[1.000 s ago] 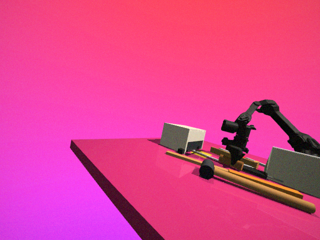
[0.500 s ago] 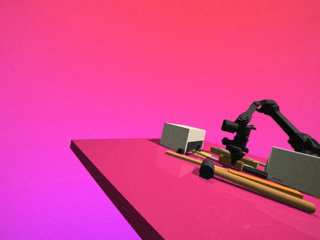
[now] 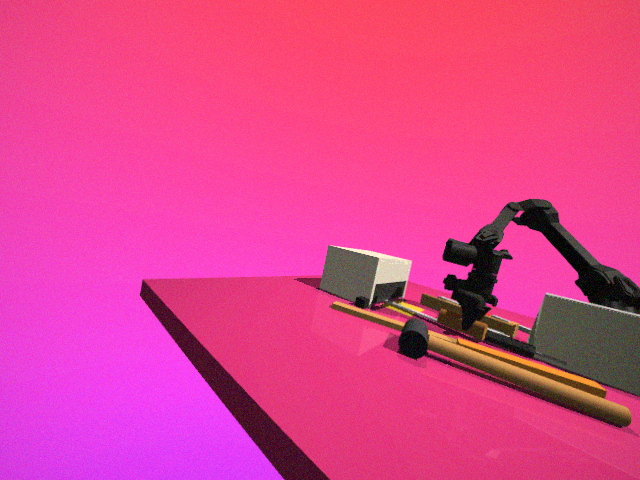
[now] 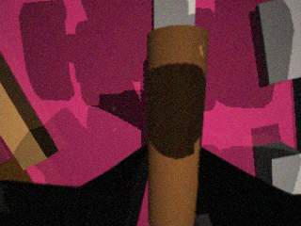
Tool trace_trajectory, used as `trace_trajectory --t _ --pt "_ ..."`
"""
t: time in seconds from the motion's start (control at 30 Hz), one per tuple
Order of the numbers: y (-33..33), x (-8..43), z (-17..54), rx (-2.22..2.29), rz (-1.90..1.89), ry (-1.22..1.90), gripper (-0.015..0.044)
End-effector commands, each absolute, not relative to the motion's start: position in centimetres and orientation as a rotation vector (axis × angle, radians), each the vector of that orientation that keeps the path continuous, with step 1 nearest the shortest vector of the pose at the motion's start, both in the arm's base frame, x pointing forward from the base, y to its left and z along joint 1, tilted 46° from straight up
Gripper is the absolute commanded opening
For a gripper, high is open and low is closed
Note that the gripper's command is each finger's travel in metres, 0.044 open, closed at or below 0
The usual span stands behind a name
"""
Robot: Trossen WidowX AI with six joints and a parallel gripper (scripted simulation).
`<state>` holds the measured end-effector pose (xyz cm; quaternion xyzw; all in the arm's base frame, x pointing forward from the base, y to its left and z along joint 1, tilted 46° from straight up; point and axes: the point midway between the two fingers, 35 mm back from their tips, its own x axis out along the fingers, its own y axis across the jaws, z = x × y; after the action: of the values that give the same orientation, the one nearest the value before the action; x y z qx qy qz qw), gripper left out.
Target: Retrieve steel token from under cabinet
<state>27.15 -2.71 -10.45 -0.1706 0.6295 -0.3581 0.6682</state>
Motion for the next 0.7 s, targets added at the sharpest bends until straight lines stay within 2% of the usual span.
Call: trace_trajectory --t 0.0,0.27,0.5,0.53,0.67 --pt "-2.8 24.7 -10.5 -0.441 -0.8 1.487 0.0" --pt "-2.7 24.7 -10.5 -0.44 -0.8 1.486 0.0" --pt "-2.6 27.2 -10.4 -0.383 -0.807 1.419 0.0184" --pt "-2.6 27.3 -10.4 -0.381 -0.807 1.416 0.02" --pt "-2.6 27.2 -10.4 -0.385 -0.806 1.422 0.02"
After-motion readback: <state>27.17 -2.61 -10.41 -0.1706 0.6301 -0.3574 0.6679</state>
